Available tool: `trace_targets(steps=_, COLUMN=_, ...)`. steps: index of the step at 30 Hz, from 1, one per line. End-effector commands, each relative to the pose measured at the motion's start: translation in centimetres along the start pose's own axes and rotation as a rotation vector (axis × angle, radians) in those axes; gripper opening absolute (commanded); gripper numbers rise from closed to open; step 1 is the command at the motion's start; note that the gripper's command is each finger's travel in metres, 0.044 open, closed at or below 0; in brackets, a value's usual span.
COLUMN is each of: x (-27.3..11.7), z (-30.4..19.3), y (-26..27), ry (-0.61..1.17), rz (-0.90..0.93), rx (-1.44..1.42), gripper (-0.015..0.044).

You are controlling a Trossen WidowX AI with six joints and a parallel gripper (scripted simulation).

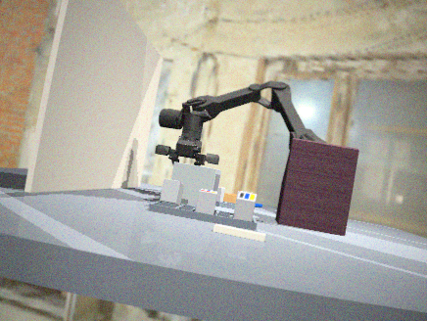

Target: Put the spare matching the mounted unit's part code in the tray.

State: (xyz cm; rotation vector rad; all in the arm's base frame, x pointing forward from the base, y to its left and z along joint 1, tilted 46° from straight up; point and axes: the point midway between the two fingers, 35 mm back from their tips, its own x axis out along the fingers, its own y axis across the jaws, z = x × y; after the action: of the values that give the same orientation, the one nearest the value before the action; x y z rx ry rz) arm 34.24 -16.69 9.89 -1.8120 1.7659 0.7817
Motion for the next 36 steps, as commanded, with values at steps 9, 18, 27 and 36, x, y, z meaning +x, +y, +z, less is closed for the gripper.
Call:
trace_targets(steps=9, x=1.2, z=0.2, y=0.4, ry=-0.001, rz=0.004, rx=-0.010, gripper=0.0000)
trace_targets(steps=18, x=2.0, z=0.2, y=0.6, ry=0.002, rz=0.004, rx=-0.010, gripper=0.0000)
trace_targets(steps=27, x=2.0, z=-0.1, y=0.5, ry=0.008, rz=0.003, rx=-0.001, gripper=0.0105)
trace_targets(steps=36, x=2.0, z=-0.1, y=0.5, ry=0.008, rz=0.003, rx=-0.001, gripper=0.0341)
